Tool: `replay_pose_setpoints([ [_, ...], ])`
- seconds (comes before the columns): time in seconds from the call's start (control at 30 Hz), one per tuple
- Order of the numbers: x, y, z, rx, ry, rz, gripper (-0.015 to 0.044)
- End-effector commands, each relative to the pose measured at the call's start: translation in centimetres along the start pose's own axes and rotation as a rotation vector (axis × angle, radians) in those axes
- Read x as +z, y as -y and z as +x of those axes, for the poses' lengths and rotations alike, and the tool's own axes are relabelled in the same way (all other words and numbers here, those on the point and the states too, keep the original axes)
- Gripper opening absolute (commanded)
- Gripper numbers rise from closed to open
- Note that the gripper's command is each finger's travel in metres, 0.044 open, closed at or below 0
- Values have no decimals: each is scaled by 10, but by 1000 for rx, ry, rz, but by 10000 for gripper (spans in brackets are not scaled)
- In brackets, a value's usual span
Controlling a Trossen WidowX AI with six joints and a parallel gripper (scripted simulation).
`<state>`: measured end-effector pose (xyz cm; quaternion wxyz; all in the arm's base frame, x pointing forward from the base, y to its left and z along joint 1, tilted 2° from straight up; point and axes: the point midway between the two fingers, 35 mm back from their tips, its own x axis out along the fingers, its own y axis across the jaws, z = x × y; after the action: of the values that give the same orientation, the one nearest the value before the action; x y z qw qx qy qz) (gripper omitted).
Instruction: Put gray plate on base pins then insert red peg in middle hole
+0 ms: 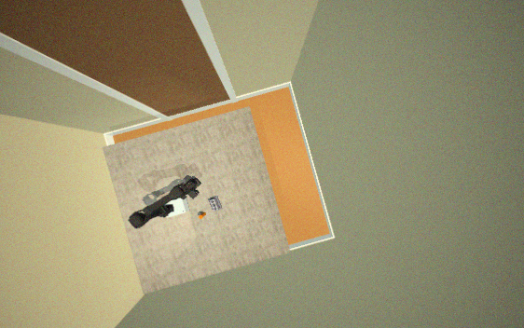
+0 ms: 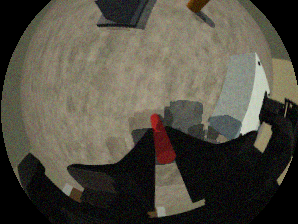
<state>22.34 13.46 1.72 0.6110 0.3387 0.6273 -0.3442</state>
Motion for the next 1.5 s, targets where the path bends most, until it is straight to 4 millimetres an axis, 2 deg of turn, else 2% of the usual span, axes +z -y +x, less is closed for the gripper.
replay_pose_setpoints([
  [0.0,0,-5,-15,15,-2,4,0],
  [0.63,0,-7,-75,15,-2,4,0],
  [0.67,1,-5,-62,5,0,4,0],
  [1.47,61,-27,-67,20,6,2,0],
])
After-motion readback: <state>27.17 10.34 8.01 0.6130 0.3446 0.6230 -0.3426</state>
